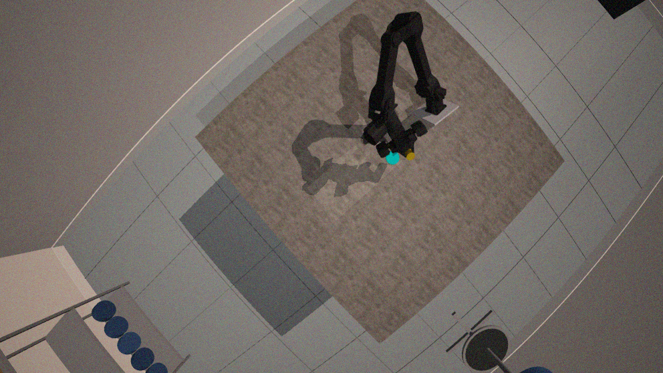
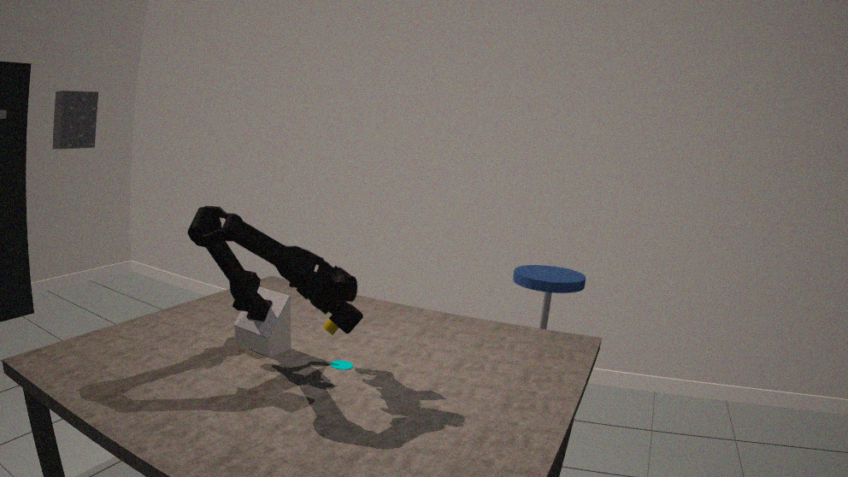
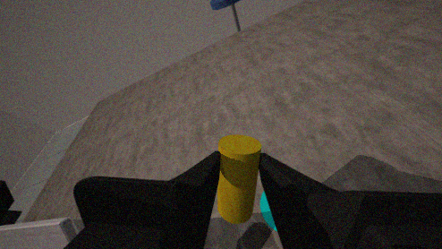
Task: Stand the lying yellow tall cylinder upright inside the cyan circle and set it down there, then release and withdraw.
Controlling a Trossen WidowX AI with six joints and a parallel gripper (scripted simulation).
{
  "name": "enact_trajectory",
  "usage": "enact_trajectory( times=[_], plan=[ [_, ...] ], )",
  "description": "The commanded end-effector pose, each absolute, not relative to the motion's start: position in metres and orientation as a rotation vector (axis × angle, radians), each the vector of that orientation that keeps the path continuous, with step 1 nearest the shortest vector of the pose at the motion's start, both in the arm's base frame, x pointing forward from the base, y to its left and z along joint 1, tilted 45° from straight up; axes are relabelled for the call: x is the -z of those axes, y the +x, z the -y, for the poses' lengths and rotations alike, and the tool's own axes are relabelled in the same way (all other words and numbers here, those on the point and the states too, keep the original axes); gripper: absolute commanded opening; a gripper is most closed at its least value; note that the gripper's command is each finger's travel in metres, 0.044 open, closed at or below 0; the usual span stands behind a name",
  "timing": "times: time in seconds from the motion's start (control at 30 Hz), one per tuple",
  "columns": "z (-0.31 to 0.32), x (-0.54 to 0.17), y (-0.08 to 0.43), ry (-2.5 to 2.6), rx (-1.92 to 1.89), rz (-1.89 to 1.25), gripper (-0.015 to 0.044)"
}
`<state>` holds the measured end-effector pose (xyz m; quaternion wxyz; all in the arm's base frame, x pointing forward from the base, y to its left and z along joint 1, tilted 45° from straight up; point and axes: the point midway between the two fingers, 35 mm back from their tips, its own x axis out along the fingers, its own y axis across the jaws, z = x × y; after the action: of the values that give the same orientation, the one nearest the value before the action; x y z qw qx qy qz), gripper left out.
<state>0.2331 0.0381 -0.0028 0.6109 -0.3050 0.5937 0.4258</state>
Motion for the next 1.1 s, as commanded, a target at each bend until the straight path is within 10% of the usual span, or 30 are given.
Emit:
enact_trajectory(
  times=[0.0,1.07],
  plan=[
    [-0.0389,0.0031,0.2314,-0.691,-0.999,-1.342,0.0105],
    [-0.0370,-0.0053,0.2349,-0.646,-1.051,-1.087,0.0105]
  ],
)
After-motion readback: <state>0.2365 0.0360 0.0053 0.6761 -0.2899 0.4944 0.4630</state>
